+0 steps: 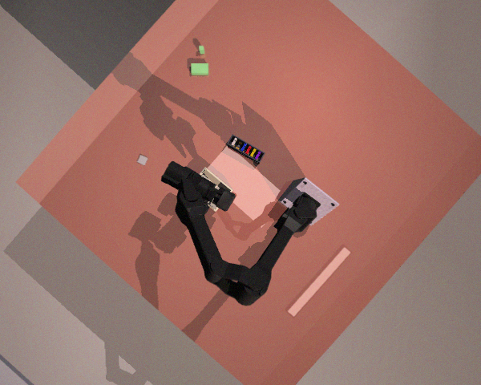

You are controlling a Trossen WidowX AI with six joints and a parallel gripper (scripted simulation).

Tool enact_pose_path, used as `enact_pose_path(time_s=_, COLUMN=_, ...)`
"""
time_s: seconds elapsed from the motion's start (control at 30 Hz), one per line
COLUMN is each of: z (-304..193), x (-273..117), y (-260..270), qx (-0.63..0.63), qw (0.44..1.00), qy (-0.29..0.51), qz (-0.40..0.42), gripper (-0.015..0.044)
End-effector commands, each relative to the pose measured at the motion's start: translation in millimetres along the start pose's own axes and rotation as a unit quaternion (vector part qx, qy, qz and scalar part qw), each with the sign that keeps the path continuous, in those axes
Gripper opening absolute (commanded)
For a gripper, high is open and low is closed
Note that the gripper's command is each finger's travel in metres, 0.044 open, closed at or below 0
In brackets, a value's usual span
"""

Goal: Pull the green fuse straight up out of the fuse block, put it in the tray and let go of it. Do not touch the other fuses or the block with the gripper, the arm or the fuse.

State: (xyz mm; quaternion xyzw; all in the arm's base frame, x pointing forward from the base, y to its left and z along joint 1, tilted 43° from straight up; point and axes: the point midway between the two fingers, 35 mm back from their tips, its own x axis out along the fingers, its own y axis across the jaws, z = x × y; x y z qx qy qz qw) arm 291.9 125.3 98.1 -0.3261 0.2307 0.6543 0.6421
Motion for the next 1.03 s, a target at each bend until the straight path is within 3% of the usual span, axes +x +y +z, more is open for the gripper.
enact_pose_path(time_s=0.0, z=-0.8, x=-23.1, y=-0.4, qx=0.0, qw=1.0, qy=0.001, qz=-0.001, gripper=0.033)
enact_pose_path(time_s=1.0, z=-1.4, x=-34.7, y=0.2, qx=0.003, qw=1.0, qy=0.004, qz=-0.001, gripper=0.033)
